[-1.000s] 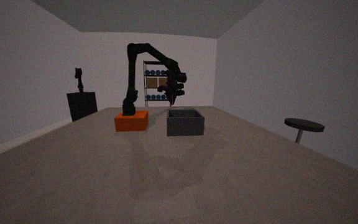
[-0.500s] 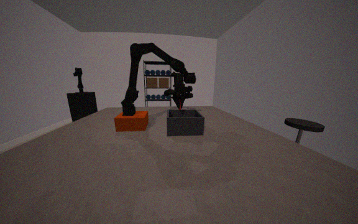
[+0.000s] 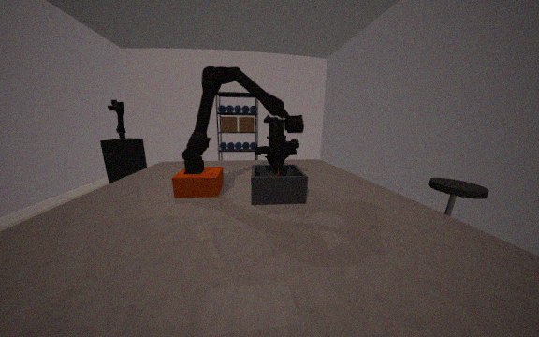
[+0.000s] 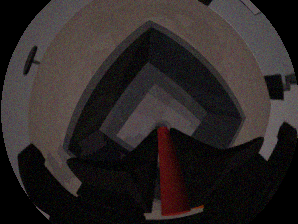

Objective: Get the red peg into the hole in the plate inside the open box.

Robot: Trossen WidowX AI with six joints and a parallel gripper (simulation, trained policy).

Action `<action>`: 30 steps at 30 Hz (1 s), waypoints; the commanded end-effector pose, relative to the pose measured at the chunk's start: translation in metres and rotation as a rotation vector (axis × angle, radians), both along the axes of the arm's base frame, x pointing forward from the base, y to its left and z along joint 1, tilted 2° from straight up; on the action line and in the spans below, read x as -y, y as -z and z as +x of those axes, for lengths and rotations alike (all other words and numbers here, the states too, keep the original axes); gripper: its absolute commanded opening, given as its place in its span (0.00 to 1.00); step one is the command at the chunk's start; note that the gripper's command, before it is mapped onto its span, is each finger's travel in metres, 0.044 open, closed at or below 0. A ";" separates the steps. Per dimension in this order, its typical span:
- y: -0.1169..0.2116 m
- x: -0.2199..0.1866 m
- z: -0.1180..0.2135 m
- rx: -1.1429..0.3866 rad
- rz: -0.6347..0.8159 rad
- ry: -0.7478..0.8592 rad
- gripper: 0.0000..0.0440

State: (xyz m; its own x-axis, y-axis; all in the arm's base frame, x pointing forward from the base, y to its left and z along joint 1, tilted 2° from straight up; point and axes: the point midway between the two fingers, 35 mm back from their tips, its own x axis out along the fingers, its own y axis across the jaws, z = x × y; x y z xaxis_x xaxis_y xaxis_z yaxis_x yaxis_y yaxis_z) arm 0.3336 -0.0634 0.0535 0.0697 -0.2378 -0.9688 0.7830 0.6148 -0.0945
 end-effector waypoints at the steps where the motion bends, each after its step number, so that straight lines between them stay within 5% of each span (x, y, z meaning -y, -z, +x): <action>1: 0.014 0.001 -0.003 -0.032 0.034 -0.041 0.13; 5: 0.024 0.002 -0.003 -0.053 0.060 -0.062 0.34; 10: 0.023 0.010 0.006 -0.050 0.069 -0.097 0.43; 20: 0.004 0.015 0.043 -0.001 0.130 -0.111 1.00; 30: -0.021 0.008 0.086 0.088 0.200 -0.156 1.00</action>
